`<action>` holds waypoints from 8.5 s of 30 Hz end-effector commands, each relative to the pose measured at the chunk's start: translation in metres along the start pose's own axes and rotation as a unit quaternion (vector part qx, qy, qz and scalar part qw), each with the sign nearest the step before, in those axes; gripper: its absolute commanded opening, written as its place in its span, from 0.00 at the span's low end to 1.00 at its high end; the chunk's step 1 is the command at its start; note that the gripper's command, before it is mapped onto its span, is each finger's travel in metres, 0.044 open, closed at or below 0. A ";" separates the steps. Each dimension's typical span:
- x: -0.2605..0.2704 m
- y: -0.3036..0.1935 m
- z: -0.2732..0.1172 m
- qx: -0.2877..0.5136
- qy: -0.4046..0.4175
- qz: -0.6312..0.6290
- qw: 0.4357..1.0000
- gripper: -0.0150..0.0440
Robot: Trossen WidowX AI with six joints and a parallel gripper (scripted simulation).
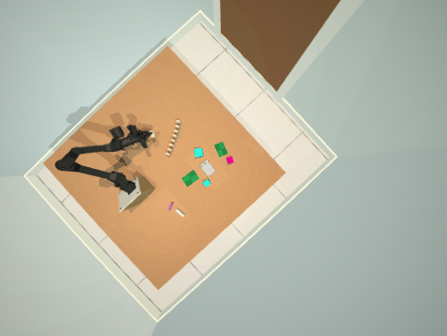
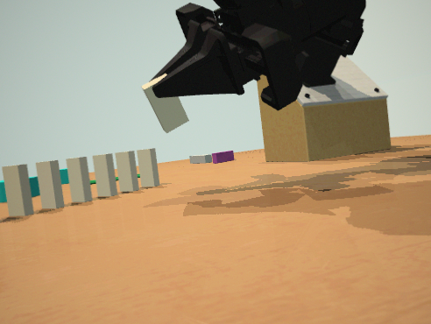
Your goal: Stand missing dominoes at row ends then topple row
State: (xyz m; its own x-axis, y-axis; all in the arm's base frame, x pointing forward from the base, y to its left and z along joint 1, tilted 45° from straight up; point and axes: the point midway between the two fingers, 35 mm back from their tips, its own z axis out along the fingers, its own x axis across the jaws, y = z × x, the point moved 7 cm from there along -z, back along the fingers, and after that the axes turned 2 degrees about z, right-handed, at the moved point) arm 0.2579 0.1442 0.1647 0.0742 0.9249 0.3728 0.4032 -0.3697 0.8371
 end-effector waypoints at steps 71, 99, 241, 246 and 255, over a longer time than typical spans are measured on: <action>0.016 -0.064 -0.037 -0.205 0.033 0.212 0.955 0.30; 0.026 -0.110 -0.018 -0.205 0.033 0.213 0.955 0.30; -0.057 0.108 -0.010 0.265 0.484 -0.493 0.673 0.44; -0.059 0.111 -0.013 0.264 0.484 -0.493 0.673 0.44; -0.149 0.084 0.018 0.388 0.386 -0.307 0.779 0.44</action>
State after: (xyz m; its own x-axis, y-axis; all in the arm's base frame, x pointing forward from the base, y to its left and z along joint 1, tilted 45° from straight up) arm 0.2981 0.0073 0.2064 -0.9156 0.3327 0.2258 0.3955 0.6439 0.6550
